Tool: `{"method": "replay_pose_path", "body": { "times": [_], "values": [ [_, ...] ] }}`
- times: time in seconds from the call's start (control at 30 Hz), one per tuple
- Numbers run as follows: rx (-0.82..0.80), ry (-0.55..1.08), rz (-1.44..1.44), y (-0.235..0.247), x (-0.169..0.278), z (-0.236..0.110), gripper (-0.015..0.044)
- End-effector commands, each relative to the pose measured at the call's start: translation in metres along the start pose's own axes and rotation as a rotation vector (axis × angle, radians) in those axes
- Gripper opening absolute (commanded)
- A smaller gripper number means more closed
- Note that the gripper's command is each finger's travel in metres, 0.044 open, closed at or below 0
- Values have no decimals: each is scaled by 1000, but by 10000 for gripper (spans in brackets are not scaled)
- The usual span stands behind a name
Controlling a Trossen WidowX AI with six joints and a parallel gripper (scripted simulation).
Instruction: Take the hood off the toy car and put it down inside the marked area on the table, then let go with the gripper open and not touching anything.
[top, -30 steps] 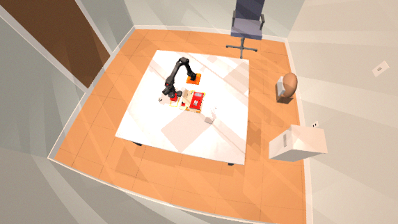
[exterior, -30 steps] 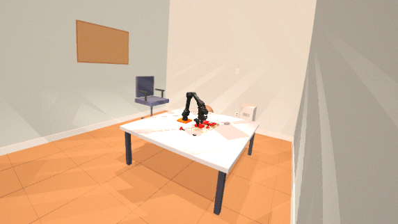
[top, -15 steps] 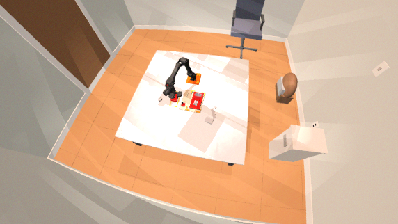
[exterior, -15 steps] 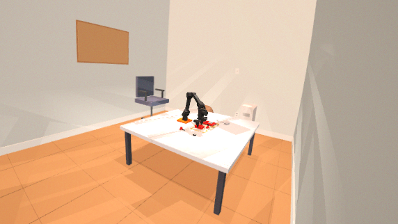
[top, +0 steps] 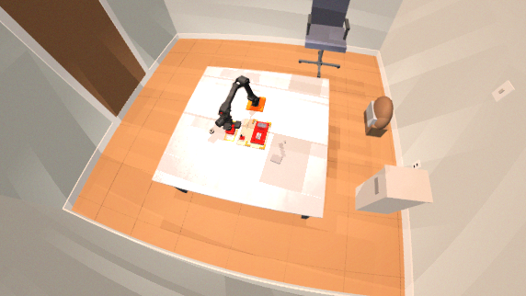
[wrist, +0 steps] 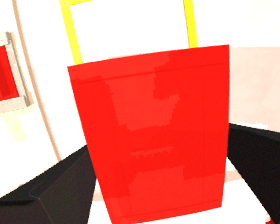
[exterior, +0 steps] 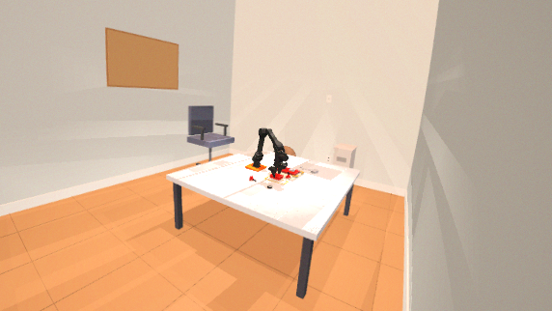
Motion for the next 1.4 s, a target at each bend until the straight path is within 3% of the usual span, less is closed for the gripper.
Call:
{"method": "replay_pose_path", "body": {
  "times": [0.0, 1.37],
  "values": [
    [-7, 4, -3, 1, 0, 3, 0],
    [-7, 4, -3, 1, 1, 22, 0]
  ]
}}
Point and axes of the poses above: the point midway between the two fingers, 35 mm back from their tips, its own z axis out along the fingers, its own y axis across the jaws, x = y × z, the point moved 4 cm from there along -z, back along the fingers, and after that the axes turned 1 degree about -z, right-handed, at the moved point
